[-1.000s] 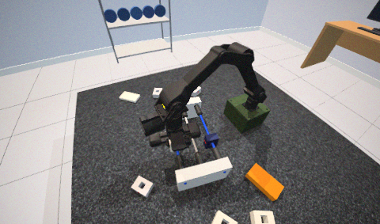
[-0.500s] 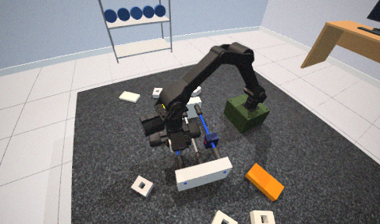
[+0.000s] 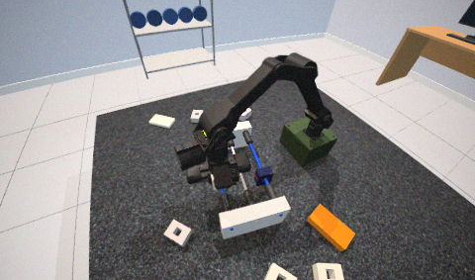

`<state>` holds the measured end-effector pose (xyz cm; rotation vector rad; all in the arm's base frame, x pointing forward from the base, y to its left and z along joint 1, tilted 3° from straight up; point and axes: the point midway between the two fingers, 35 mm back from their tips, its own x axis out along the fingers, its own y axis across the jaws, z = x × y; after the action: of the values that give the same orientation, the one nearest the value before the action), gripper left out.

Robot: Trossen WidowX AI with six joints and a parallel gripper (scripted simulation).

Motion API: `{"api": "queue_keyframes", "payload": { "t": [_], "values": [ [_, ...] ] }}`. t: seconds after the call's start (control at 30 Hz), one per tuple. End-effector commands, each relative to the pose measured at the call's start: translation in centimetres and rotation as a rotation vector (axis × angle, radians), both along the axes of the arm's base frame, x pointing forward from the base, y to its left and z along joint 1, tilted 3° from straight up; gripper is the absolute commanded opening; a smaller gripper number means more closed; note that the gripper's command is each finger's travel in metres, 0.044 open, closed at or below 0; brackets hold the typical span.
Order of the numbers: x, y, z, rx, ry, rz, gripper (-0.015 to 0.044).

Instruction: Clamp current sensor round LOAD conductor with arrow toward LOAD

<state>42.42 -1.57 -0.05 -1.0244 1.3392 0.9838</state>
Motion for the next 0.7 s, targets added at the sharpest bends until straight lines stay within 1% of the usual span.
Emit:
{"api": "queue_keyframes", "payload": {
  "t": [0.0,0.2,0.43,0.67],
  "values": [
    [0.01,0.0,0.02,0.0,0.0,0.0,0.0253],
    [0.01,0.0,0.02,0.0,0.0,0.0,0.0253],
    [0.01,0.0,0.02,0.0,0.0,0.0,0.0437],
    [0.01,0.0,0.02,0.0,0.0,0.0,0.044]
  ]
}}
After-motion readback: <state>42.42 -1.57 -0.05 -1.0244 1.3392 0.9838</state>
